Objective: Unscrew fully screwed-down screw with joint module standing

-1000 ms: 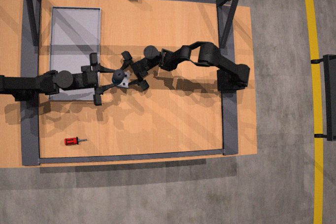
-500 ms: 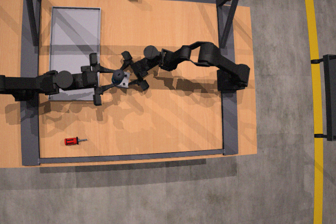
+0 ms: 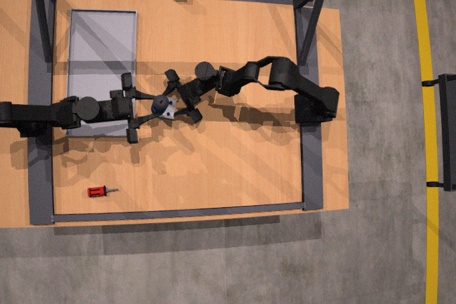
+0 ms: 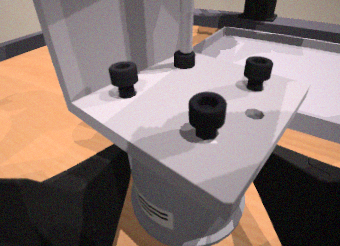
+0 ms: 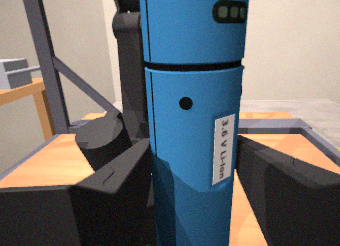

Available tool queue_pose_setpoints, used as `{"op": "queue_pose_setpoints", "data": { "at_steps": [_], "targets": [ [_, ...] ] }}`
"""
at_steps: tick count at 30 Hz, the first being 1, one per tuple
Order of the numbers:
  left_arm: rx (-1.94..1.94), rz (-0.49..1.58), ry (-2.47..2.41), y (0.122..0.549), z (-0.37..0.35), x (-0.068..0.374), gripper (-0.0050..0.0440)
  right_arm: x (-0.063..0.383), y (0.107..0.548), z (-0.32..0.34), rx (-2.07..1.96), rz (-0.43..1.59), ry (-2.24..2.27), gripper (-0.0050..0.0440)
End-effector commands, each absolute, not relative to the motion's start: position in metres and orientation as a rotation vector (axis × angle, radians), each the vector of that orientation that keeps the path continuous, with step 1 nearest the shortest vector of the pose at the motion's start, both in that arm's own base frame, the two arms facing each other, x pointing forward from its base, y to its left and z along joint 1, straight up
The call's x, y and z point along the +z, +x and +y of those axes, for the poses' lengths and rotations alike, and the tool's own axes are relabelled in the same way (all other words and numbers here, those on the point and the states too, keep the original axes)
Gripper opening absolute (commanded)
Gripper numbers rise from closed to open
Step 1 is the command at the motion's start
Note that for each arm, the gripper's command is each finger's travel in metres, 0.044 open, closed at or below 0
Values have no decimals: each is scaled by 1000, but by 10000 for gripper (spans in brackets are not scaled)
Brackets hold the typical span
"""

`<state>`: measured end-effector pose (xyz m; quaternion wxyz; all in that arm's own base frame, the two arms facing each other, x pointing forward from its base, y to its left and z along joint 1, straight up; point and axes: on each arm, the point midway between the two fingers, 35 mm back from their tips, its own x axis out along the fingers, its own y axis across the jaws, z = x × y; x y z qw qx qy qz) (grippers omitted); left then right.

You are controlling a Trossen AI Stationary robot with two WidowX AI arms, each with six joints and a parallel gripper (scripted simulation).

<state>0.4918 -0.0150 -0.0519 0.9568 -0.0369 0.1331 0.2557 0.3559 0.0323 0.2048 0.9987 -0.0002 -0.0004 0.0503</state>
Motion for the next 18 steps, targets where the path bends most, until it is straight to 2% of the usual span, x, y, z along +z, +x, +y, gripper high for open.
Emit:
{"op": "queue_pose_setpoints", "data": {
  "at_steps": [1, 18],
  "targets": [
    [515, 251, -84, 495, -17, -43, 242, 206, 356, 32, 100, -21, -5, 161],
    [515, 251, -84, 495, -17, -43, 242, 197, 356, 32, 100, -21, -4, 161]
  ]
}}
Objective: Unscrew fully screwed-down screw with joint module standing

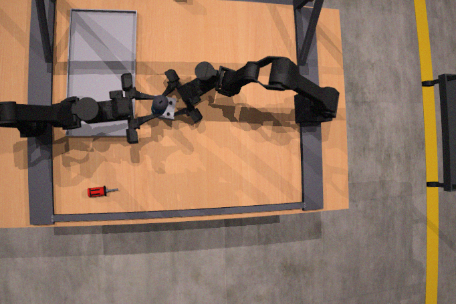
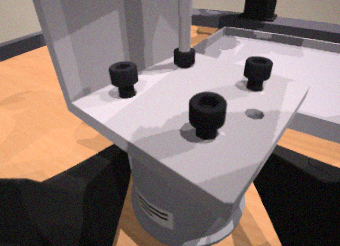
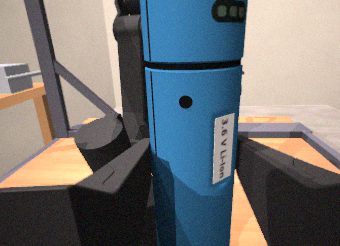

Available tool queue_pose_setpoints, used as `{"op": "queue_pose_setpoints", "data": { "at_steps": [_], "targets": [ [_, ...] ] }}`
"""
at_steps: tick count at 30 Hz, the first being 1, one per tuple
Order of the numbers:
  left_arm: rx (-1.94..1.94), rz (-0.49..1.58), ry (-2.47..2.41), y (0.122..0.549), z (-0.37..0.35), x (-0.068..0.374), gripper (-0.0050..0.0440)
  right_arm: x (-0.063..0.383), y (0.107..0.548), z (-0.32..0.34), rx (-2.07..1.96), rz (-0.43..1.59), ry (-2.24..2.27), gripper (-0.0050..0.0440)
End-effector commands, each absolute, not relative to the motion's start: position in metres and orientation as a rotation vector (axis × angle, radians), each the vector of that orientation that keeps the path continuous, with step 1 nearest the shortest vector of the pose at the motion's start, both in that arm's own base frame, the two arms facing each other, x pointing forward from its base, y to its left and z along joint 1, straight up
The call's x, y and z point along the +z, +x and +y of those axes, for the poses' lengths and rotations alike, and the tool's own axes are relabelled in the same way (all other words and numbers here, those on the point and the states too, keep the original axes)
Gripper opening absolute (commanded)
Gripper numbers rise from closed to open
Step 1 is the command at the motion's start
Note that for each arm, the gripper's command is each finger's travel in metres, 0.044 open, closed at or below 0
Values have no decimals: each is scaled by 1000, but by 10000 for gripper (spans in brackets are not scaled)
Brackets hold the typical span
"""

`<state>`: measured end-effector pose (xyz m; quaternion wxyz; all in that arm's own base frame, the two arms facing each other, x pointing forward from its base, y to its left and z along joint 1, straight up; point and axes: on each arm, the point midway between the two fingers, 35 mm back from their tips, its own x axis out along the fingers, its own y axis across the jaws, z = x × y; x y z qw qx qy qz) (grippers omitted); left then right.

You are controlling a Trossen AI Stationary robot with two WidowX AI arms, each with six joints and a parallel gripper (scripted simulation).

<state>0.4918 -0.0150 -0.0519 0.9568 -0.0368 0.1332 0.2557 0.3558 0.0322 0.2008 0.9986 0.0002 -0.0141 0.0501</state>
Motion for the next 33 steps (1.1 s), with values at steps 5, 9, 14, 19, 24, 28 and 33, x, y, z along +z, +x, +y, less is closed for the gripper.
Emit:
{"op": "queue_pose_setpoints", "data": {
  "at_steps": [5, 9, 14, 19, 24, 28, 33],
  "targets": [
    [515, 251, -84, 495, -17, -43, 242, 221, 357, 32, 101, -71, -11, 161],
    [515, 251, -84, 495, -17, -43, 242, 221, 357, 31, 99, -71, -11, 161],
    [515, 251, -84, 495, -17, -43, 242, 221, 358, 31, 99, -69, -11, 161],
    [515, 251, -84, 495, -17, -43, 242, 203, 356, 31, 99, -34, -12, 161],
    [515, 251, -84, 495, -17, -43, 242, 193, 355, 31, 99, -34, -12, 161],
    [515, 251, -84, 495, -17, -43, 242, 187, 354, 31, 99, -34, -12, 161],
    [515, 251, -84, 495, -17, -43, 242, 191, 358, 31, 99, -43, -11, 161]
  ]
}}
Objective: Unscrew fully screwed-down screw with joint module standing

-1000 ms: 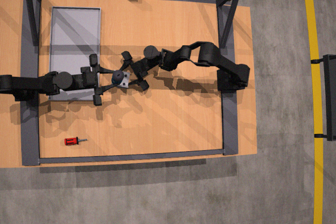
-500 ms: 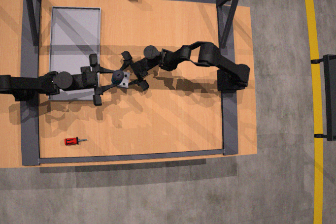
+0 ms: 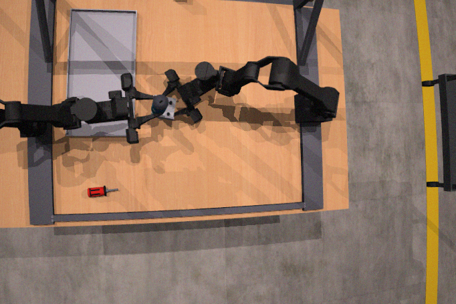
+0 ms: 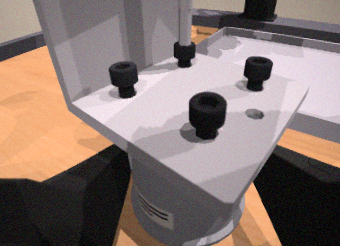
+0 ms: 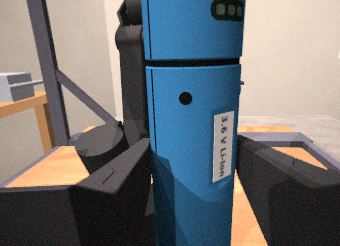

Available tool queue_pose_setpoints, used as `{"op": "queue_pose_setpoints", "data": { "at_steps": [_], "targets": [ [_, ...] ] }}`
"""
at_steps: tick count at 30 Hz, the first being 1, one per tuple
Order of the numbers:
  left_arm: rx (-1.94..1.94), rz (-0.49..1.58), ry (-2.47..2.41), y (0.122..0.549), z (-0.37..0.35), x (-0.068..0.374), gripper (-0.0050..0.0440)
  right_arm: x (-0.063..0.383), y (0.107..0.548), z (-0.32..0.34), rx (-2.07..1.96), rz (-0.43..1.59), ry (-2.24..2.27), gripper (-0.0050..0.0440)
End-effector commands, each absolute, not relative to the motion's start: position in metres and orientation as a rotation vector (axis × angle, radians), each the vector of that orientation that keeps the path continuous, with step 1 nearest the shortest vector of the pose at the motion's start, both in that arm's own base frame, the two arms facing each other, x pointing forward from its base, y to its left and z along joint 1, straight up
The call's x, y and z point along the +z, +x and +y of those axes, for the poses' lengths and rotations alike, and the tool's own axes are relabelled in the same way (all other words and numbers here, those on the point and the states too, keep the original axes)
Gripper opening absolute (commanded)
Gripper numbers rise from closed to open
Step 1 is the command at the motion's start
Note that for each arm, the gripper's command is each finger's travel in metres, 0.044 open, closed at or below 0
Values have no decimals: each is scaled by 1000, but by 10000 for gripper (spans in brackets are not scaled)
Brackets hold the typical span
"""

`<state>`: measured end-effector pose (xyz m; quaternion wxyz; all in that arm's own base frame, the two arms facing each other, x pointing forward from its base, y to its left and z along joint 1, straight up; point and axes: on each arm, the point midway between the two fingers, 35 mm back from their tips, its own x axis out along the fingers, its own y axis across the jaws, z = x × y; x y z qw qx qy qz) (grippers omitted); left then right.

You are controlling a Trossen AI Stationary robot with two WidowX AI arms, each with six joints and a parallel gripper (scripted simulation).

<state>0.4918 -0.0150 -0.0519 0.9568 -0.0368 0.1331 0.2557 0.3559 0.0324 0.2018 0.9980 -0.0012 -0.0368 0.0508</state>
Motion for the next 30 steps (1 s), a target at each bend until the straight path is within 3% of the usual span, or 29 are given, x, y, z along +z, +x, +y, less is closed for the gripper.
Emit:
{"op": "queue_pose_setpoints", "data": {
  "at_steps": [1, 16, 20, 24, 27, 30],
  "targets": [
    [515, 251, -84, 495, -17, -43, 242, 191, 358, 31, 99, -43, -11, 161],
    [515, 251, -84, 495, -17, -43, 242, 196, 357, 32, 100, -50, -7, 161],
    [515, 251, -84, 495, -17, -43, 242, 223, 358, 31, 98, -70, -6, 161],
    [515, 251, -84, 495, -17, -43, 242, 289, 352, 31, 98, -175, -3, 161],
    [515, 251, -84, 495, -17, -43, 242, 296, 351, 31, 98, -159, -3, 161],
    [515, 251, -84, 495, -17, -43, 242, 339, 343, 30, 97, -224, -1, 161]
  ]
}}
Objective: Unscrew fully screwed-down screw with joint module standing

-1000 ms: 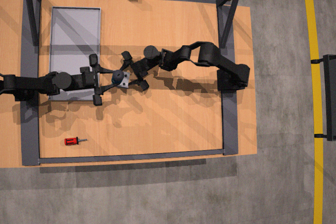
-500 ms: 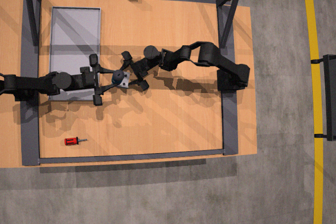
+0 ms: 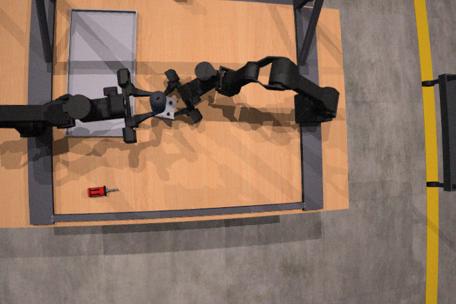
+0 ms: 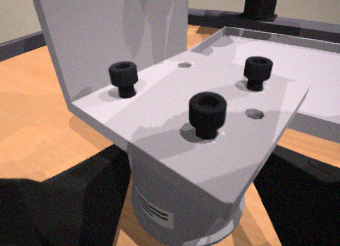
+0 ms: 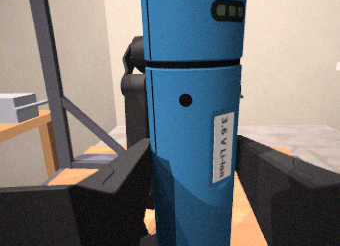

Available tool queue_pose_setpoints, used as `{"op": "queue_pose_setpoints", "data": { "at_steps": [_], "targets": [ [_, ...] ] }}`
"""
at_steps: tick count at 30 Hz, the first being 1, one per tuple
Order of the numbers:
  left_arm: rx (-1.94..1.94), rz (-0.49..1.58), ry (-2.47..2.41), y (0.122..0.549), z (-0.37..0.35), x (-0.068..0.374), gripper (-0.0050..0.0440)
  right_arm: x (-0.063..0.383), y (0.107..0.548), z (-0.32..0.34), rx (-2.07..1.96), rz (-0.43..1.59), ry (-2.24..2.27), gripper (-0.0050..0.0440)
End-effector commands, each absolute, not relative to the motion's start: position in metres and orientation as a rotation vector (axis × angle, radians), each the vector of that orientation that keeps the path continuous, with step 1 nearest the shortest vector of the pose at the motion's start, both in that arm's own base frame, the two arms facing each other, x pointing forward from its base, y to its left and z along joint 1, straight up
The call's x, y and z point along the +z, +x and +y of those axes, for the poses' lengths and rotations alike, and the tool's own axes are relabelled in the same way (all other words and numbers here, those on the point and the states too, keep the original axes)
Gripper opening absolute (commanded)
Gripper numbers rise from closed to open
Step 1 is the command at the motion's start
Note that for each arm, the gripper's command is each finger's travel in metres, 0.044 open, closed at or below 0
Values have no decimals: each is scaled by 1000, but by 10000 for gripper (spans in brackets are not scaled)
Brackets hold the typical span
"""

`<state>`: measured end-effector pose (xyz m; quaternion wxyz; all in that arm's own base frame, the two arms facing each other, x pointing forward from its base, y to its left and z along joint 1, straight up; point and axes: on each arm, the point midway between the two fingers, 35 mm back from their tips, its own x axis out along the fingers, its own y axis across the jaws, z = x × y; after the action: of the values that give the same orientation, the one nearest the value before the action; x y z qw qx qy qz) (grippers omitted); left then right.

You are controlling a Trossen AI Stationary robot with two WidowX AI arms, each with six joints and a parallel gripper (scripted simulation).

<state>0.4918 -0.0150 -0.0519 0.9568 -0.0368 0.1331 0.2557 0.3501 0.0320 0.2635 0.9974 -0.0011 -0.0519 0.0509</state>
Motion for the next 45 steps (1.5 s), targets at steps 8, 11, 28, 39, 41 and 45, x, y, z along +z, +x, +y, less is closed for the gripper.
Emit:
{"op": "queue_pose_setpoints", "data": {
  "at_steps": [8, 11, 28, 39, 41, 45],
  "targets": [
    [515, 251, -84, 495, -17, -43, 242, 321, 356, 31, 99, -62, -6, 161],
    [515, 251, -84, 495, -17, -43, 242, 320, 356, 31, 99, -57, -6, 161],
    [515, 251, -84, 495, -17, -43, 242, 317, 354, 32, 100, -54, -6, 161],
    [515, 251, -84, 495, -17, -43, 440, 333, 349, 31, 99, -72, -6, 161],
    [515, 251, -84, 495, -17, -43, 440, 337, 348, 31, 99, -72, -6, 161],
    [515, 251, -84, 495, -17, -43, 440, 346, 346, 31, 99, -72, -6, 161]
  ]
}}
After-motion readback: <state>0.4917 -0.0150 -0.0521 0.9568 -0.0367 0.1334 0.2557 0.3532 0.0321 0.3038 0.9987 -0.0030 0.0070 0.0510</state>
